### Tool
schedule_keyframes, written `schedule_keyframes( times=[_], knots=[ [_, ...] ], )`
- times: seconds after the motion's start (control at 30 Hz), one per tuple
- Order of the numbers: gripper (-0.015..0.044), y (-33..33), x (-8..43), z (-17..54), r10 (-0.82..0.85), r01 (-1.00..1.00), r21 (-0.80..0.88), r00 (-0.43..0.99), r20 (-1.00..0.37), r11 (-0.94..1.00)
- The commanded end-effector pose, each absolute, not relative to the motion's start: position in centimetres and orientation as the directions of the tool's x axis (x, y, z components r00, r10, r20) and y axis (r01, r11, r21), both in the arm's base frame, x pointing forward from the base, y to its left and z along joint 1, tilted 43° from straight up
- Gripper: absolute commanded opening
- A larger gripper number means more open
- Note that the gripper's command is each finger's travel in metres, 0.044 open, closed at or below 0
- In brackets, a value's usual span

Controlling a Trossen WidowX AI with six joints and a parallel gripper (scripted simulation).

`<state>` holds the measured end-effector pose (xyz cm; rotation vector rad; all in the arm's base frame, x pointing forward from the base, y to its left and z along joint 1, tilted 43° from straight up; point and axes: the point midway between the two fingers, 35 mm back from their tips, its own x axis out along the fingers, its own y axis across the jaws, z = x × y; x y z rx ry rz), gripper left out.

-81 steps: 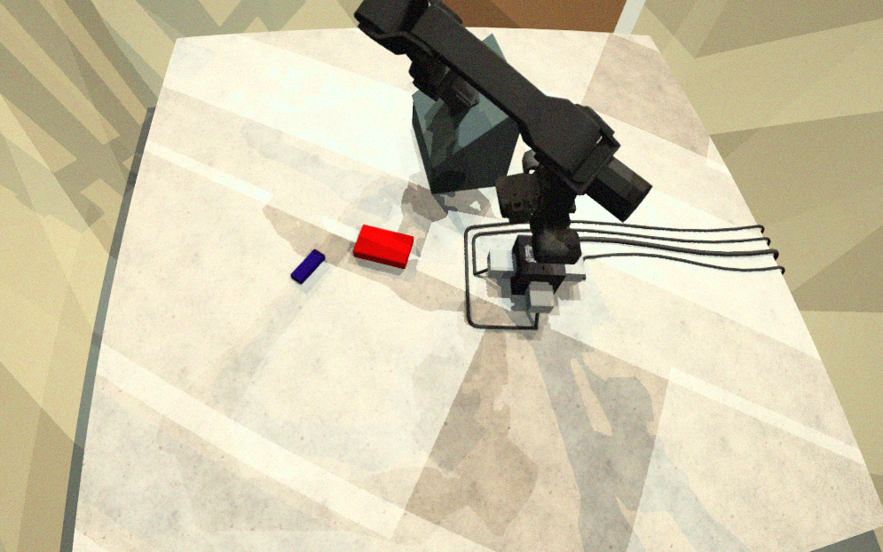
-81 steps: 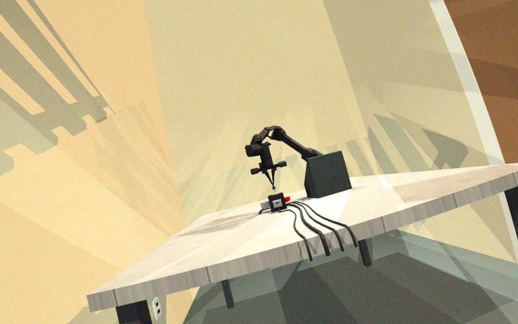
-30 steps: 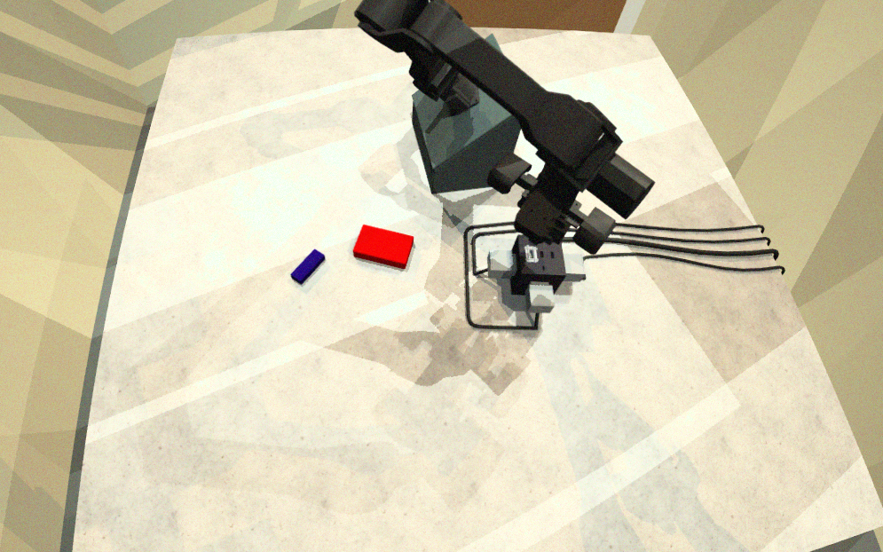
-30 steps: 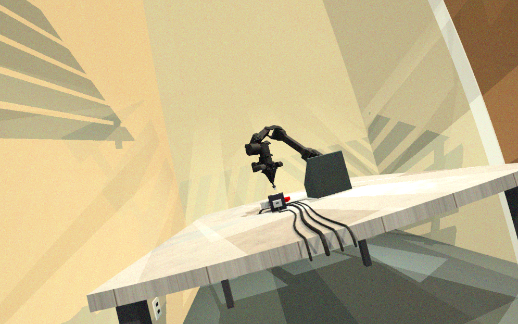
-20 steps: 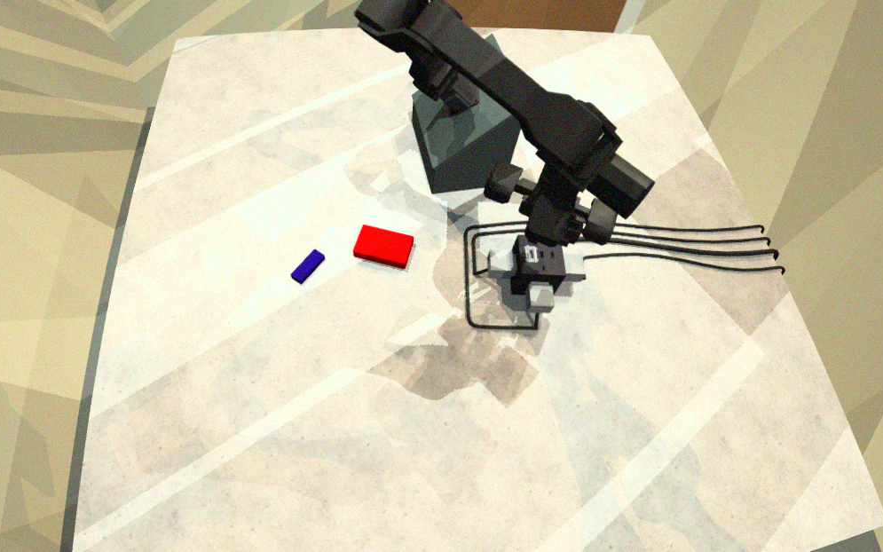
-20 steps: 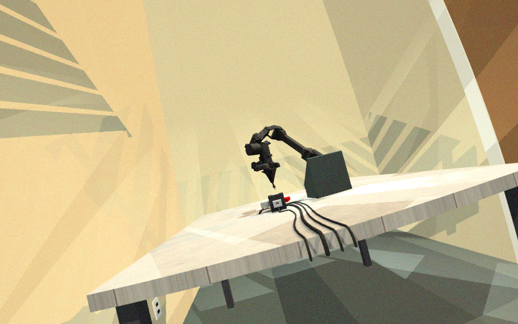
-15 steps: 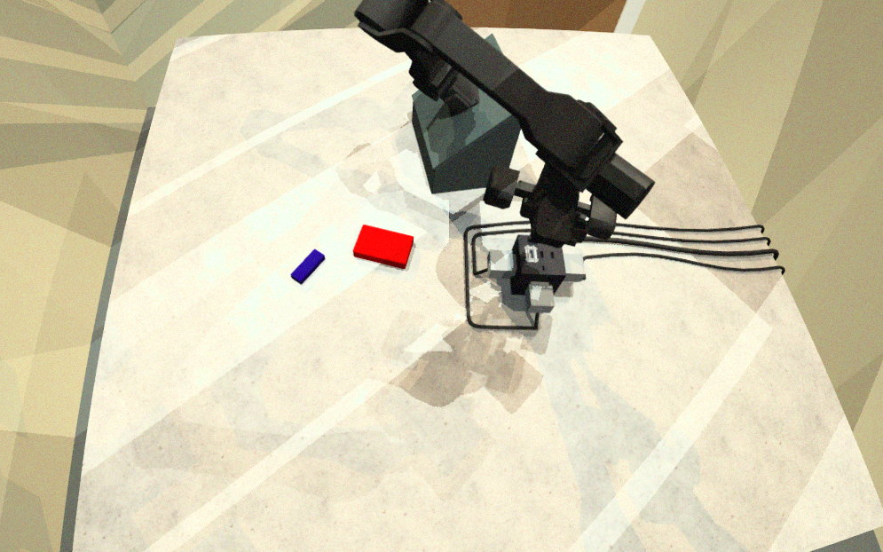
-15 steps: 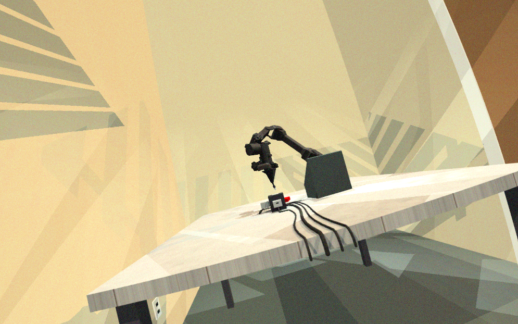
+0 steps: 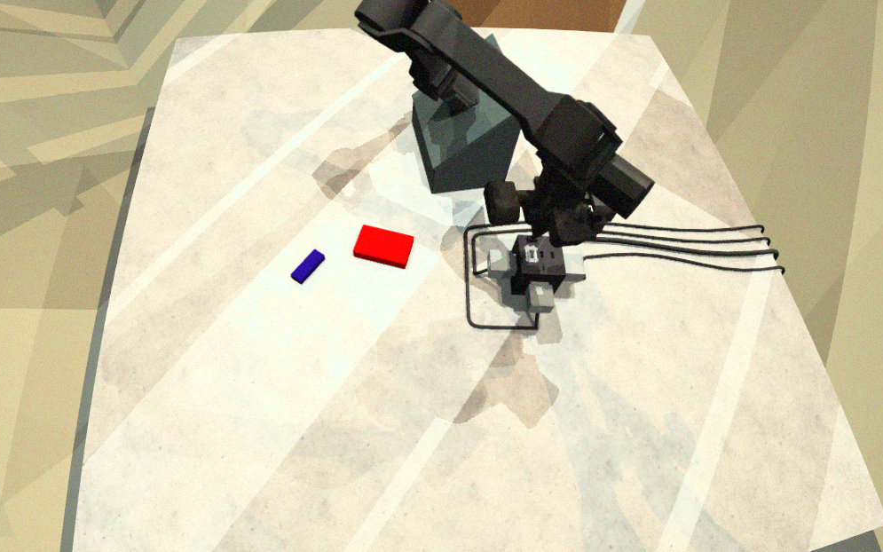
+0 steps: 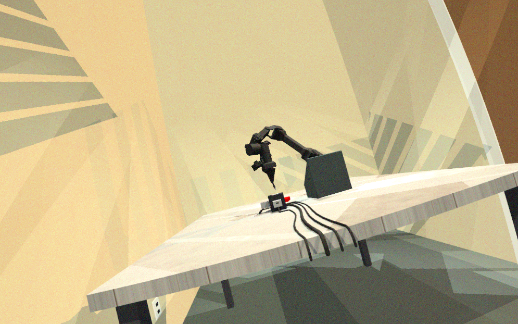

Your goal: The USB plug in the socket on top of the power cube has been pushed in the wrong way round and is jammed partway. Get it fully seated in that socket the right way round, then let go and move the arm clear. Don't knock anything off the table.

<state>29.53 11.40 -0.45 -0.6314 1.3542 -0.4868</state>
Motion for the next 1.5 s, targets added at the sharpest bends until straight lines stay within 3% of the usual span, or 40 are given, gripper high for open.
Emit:
schedule_keyframes(
  times=[0.0,0.7,1.47],
  knots=[
    [0.0,11.41,29.54,-0.47,-0.656,-0.152,-0.675,0.161,-0.738,0.722],
    [0.0,11.41,29.54,-0.47,-0.656,-0.639,-0.584,0.161,-0.738,0.5],
    [0.0,11.41,29.53,-0.47,-0.656,-0.953,-0.289,0.161,-0.738,0.092]
  ],
)
